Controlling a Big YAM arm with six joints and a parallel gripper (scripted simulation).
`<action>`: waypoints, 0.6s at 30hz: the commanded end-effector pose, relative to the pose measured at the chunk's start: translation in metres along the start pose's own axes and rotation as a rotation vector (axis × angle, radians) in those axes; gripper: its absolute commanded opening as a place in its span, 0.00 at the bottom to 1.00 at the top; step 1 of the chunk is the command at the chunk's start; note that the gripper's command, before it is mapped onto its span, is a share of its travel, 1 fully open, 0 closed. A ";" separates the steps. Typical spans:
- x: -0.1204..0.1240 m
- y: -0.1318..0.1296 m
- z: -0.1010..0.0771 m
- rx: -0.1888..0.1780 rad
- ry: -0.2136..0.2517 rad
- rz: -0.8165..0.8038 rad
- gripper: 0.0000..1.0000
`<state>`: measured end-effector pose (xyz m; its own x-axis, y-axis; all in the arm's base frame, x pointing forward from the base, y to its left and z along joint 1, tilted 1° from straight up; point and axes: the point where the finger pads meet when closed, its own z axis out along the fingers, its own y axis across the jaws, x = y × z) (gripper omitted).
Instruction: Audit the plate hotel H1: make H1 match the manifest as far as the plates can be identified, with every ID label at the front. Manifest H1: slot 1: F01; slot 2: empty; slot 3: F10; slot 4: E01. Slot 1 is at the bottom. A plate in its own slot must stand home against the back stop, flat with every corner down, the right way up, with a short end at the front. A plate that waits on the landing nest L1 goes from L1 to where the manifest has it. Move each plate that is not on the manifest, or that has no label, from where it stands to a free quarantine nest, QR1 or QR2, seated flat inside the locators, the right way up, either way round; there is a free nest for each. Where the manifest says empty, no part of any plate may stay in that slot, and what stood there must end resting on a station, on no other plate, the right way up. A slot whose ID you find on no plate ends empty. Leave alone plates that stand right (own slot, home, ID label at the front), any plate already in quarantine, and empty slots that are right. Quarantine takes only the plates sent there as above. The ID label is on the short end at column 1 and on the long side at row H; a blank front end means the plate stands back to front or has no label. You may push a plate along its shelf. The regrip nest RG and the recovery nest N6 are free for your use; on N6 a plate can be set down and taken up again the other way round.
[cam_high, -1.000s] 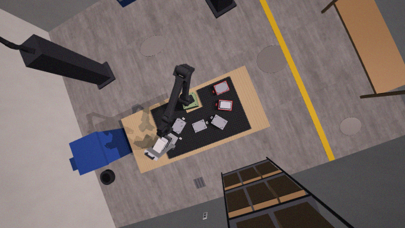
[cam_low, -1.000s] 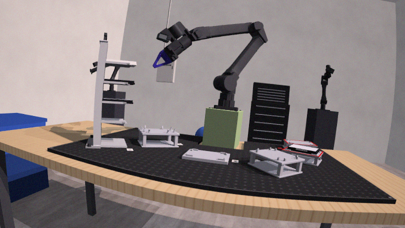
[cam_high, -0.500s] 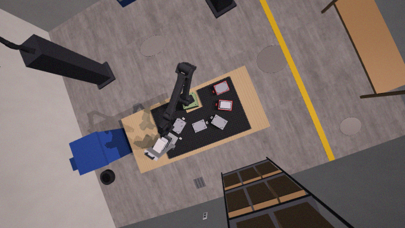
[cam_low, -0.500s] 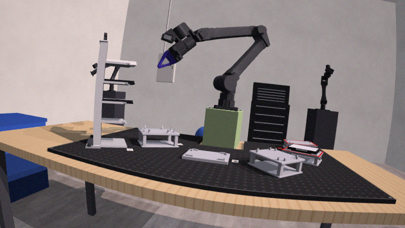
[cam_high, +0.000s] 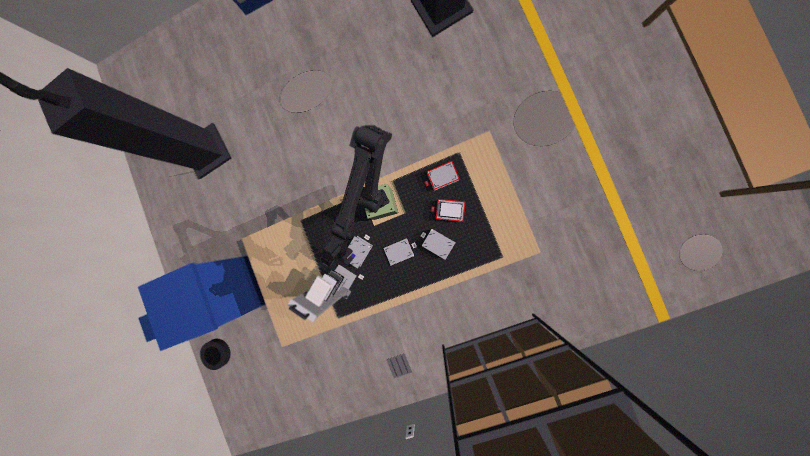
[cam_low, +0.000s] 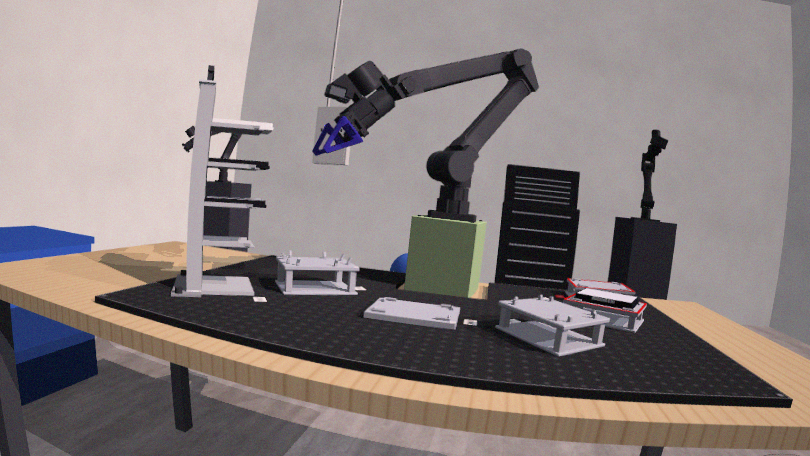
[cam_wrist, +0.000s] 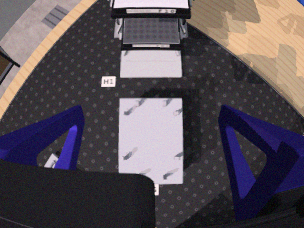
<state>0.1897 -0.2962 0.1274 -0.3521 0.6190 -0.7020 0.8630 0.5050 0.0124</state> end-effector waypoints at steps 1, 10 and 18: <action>0.003 0.004 0.006 -0.006 -0.018 0.006 1.00; 0.023 0.004 0.019 -0.007 -0.018 0.006 1.00; 0.047 0.004 0.033 -0.005 -0.017 0.007 1.00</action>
<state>0.1846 -0.2852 0.0758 -0.3521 0.6178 -0.7031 0.8625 0.5059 0.0126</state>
